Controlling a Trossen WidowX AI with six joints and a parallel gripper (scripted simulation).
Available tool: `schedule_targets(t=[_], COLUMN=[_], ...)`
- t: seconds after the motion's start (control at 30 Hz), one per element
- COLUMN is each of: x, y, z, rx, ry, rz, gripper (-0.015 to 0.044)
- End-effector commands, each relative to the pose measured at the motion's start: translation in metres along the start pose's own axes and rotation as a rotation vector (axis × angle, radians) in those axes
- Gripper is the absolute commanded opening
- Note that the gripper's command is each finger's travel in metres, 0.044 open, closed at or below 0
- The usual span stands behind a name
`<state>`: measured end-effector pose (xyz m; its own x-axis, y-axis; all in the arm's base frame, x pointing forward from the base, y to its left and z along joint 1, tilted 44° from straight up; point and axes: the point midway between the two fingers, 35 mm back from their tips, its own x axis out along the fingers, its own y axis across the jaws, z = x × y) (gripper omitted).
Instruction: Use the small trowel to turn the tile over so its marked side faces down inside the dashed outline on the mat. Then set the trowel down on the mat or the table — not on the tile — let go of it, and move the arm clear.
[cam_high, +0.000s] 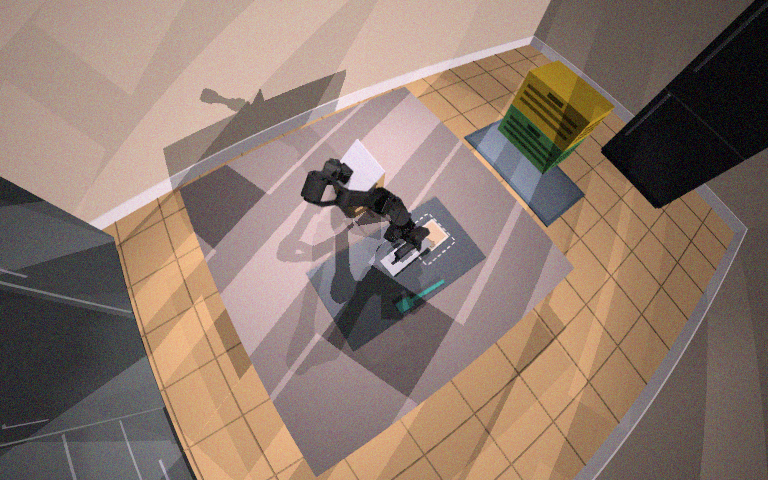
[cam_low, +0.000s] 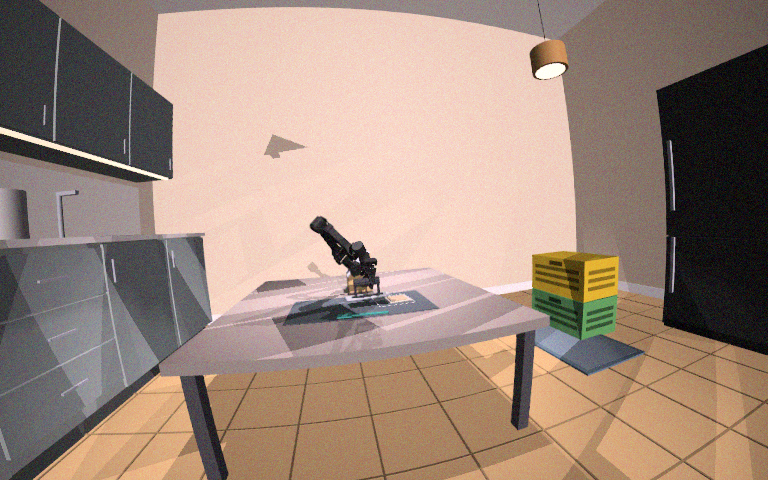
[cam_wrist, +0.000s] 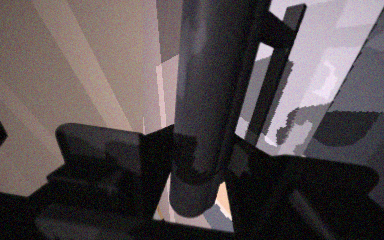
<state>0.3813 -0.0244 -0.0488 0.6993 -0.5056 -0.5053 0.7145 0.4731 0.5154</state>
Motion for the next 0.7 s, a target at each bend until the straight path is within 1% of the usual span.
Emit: schedule_targets(t=[0.0,0.67], x=[-0.004,-0.022], y=[0.011,0.034], z=[0.009,0.055], rx=[0.003,0.002], ry=[0.002,0.002], rz=[0.017,0.016], gripper=[0.0,0.0])
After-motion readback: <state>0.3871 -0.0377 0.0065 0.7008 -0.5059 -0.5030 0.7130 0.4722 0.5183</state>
